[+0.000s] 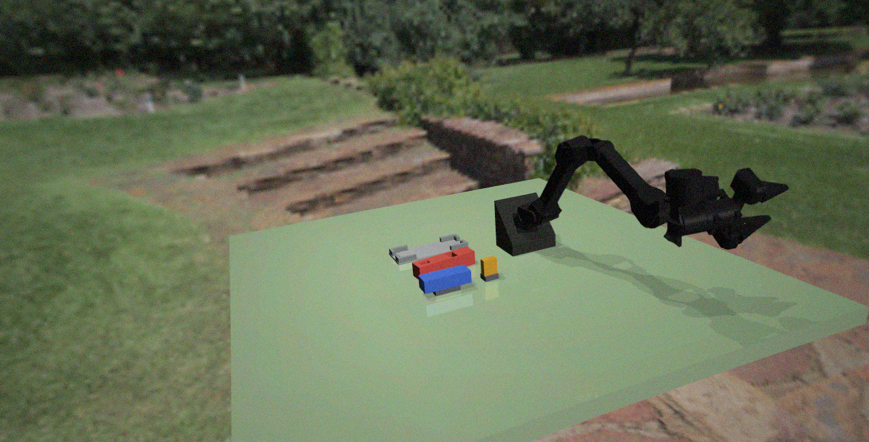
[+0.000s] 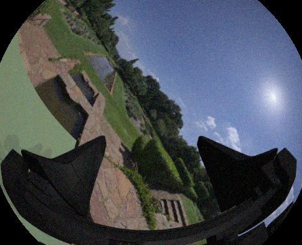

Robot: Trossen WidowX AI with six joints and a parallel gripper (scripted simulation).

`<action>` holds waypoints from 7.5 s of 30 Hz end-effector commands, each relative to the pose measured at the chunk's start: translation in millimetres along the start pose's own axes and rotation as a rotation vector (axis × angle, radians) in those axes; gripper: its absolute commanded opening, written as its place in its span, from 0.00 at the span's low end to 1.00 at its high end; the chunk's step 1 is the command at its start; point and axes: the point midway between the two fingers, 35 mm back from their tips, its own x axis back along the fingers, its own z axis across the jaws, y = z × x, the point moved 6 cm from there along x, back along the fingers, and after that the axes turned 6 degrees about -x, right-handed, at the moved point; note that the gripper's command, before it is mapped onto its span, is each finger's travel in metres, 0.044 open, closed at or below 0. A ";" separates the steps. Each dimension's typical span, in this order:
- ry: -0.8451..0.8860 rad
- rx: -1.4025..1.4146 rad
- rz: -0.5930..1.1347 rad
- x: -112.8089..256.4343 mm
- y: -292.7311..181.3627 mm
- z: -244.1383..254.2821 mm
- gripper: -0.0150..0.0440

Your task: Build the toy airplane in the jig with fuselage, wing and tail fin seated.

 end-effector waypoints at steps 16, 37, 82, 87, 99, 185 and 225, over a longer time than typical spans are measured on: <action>0.038 -0.522 0.865 203.6 -114.1 60.3 1.00; -0.361 -1.115 1.783 485.0 -18.4 112.5 1.00; -2.164 -2.270 1.682 556.8 308.3 271.7 1.00; -2.164 -2.270 1.683 558.0 305.2 276.4 1.00; -2.165 -2.269 1.683 561.2 294.5 292.3 1.00; -2.185 -2.272 1.680 555.5 366.3 218.5 0.25; -2.305 -2.280 1.629 591.0 437.6 322.6 0.25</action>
